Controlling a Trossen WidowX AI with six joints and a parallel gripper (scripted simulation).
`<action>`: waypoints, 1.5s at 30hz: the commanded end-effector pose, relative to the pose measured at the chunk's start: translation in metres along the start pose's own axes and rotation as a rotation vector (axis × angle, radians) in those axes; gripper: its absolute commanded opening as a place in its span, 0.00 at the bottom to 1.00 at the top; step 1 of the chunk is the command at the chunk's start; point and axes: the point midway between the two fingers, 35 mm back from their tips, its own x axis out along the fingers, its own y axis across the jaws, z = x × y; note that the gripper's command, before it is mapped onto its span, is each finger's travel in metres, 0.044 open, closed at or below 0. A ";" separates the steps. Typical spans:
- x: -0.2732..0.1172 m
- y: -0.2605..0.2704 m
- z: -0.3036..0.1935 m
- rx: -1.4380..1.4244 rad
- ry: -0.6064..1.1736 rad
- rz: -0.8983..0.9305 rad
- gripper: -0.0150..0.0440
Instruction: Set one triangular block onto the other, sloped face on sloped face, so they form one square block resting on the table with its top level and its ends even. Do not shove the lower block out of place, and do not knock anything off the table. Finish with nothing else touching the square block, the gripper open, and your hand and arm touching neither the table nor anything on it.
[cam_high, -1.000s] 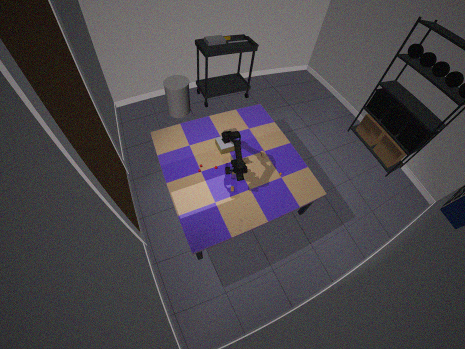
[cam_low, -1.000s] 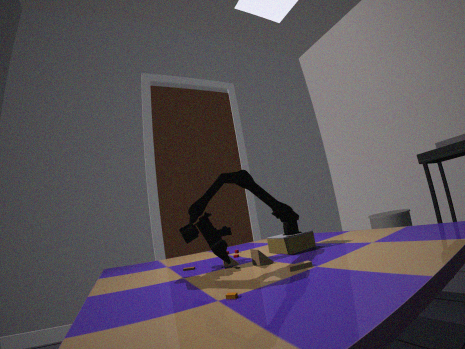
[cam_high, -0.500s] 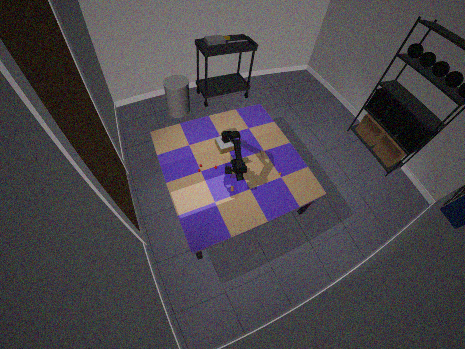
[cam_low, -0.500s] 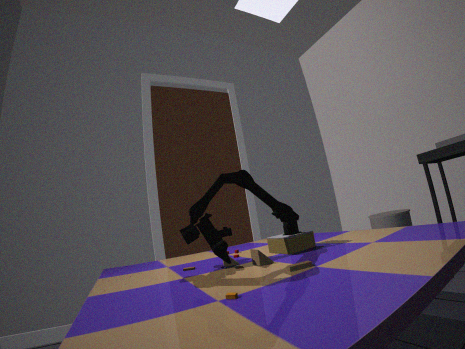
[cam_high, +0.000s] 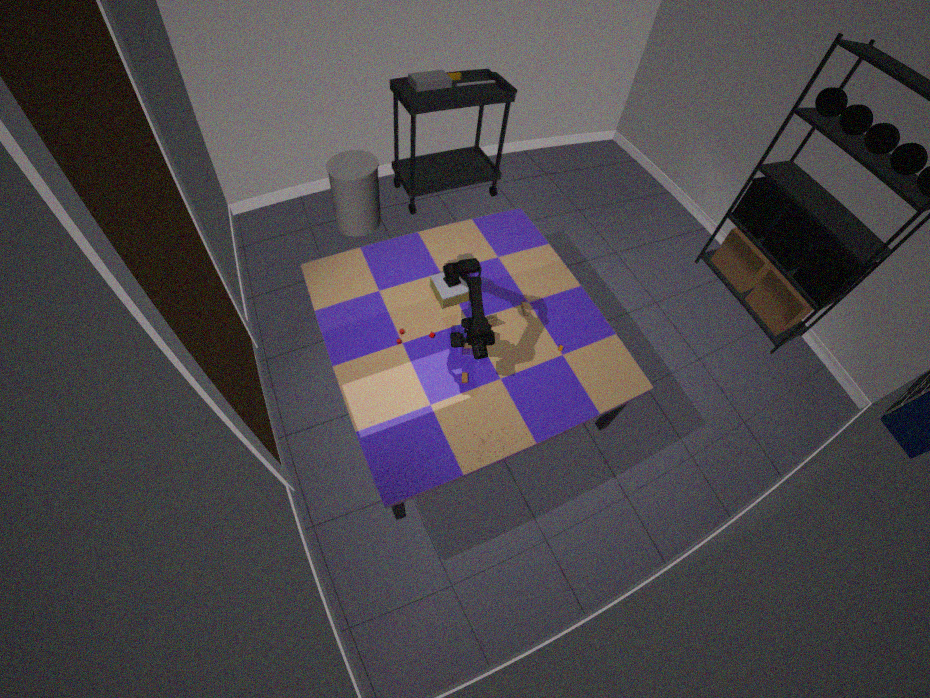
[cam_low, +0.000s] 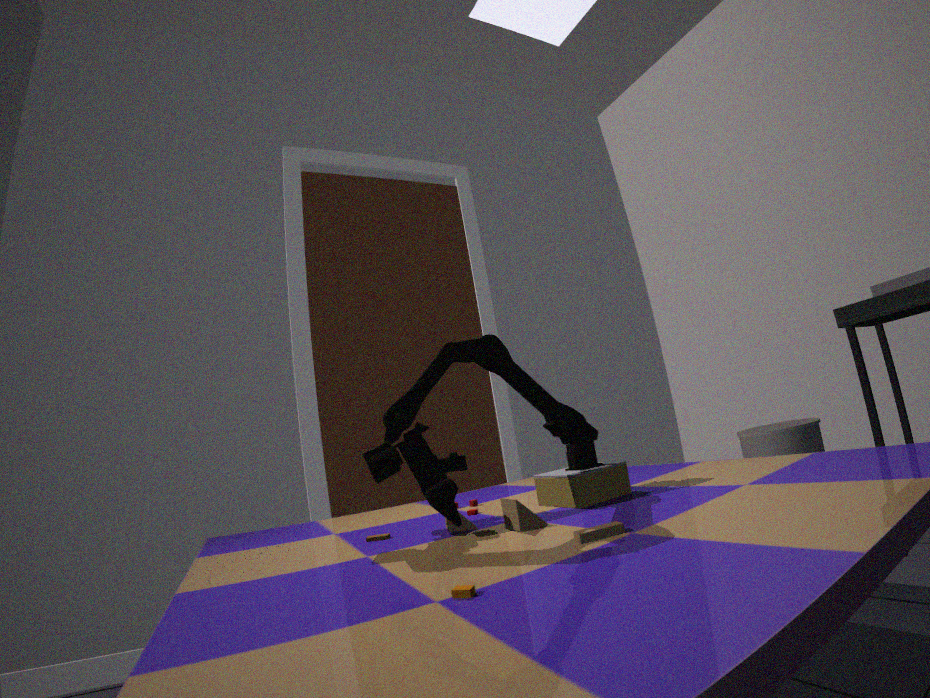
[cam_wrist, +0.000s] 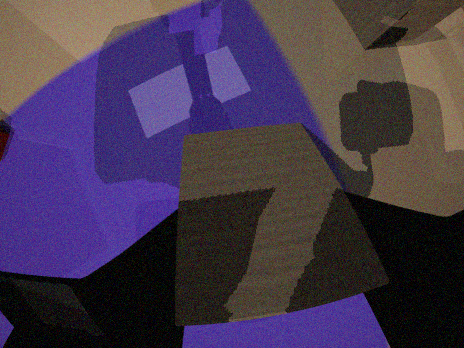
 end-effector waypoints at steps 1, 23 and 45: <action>-0.001 0.000 0.006 0.003 0.068 0.004 0.25; -0.004 0.000 0.044 0.002 0.638 0.007 0.25; 0.017 -0.001 0.078 0.000 1.202 0.011 0.25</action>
